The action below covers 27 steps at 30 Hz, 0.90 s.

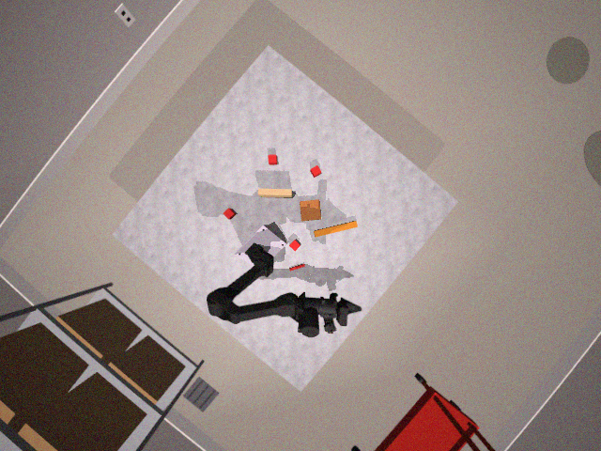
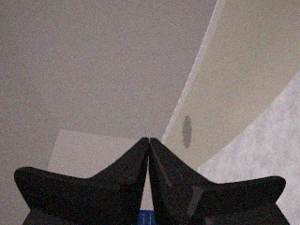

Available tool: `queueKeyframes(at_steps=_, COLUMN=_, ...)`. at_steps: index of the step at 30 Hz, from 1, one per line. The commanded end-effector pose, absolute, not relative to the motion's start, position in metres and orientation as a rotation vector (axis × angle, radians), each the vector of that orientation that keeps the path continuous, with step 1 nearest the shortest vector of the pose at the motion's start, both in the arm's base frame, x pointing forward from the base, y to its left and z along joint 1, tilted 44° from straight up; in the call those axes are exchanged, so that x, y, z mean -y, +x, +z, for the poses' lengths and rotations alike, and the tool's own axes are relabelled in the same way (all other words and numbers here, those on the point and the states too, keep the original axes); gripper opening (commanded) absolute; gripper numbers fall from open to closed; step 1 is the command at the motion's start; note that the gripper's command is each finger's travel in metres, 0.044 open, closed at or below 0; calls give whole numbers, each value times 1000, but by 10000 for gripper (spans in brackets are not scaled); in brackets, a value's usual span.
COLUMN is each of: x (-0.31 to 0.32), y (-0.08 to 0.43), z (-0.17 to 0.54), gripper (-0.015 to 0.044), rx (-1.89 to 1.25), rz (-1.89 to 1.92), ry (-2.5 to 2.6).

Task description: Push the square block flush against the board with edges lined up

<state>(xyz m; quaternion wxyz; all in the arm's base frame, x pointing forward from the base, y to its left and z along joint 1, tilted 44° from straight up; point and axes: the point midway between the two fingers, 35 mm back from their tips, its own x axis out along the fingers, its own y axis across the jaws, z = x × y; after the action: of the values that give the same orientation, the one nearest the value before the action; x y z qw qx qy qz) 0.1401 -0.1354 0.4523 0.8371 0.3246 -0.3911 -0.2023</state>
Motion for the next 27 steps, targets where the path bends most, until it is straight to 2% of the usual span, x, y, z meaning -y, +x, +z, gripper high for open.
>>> queueKeyframes(at_steps=1, x=146, y=163, z=443, gripper=0, rx=737, rz=-459, ry=718)
queueKeyframes(at_steps=14, x=162, y=241, z=392, gripper=0, rx=399, rz=-534, ry=764)
queueKeyframes(at_steps=27, x=147, y=313, z=327, gripper=0, rx=42, rz=-560, ry=731)
